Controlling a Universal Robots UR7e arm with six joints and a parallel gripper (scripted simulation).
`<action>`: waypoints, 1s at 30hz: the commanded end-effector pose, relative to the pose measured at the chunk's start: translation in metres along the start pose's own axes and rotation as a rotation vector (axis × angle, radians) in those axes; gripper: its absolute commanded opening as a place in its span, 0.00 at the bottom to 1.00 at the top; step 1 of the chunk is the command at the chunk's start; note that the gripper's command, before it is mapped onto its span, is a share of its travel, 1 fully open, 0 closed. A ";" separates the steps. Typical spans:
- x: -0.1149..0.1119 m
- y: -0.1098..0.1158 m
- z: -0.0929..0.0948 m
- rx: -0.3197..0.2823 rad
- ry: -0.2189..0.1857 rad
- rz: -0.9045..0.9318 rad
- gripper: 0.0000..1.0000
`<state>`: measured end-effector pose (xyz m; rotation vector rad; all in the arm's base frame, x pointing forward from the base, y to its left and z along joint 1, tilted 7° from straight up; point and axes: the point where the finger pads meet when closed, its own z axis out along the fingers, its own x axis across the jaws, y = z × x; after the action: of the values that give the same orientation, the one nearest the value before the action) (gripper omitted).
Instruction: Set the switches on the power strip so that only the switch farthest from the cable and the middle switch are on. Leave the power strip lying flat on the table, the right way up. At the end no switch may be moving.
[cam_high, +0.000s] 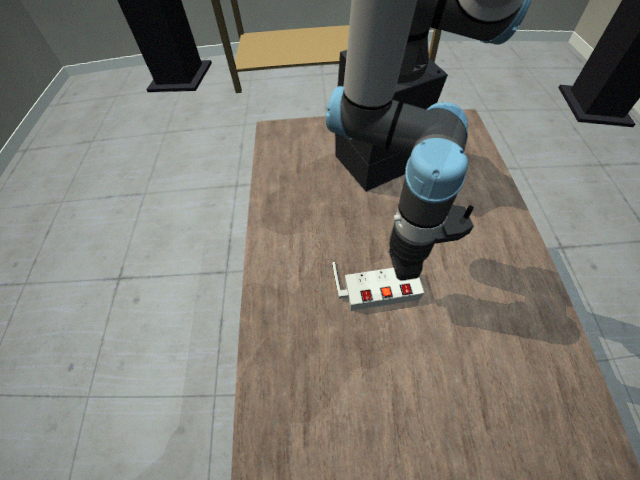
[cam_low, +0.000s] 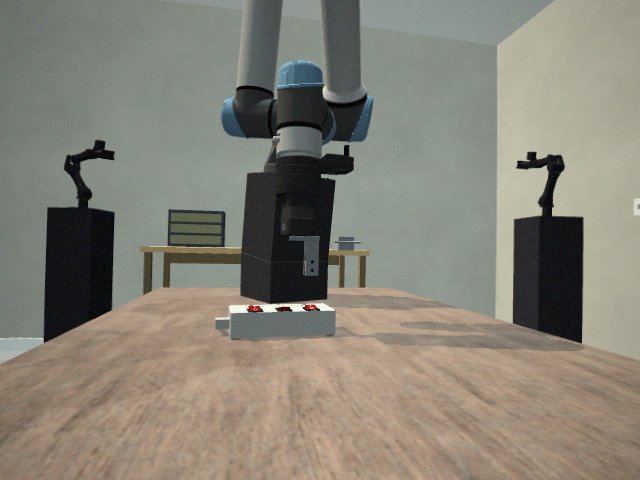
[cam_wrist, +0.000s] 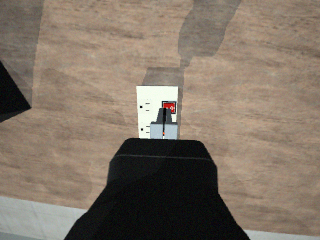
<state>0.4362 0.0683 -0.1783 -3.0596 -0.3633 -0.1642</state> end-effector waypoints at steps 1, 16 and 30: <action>0.000 0.000 0.000 -0.001 0.001 0.000 0.00; 0.000 0.000 0.001 -0.001 0.001 0.000 0.00; 0.000 0.000 0.010 -0.001 0.001 0.000 0.00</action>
<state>0.4369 0.0688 -0.1857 -3.0595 -0.3633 -0.1639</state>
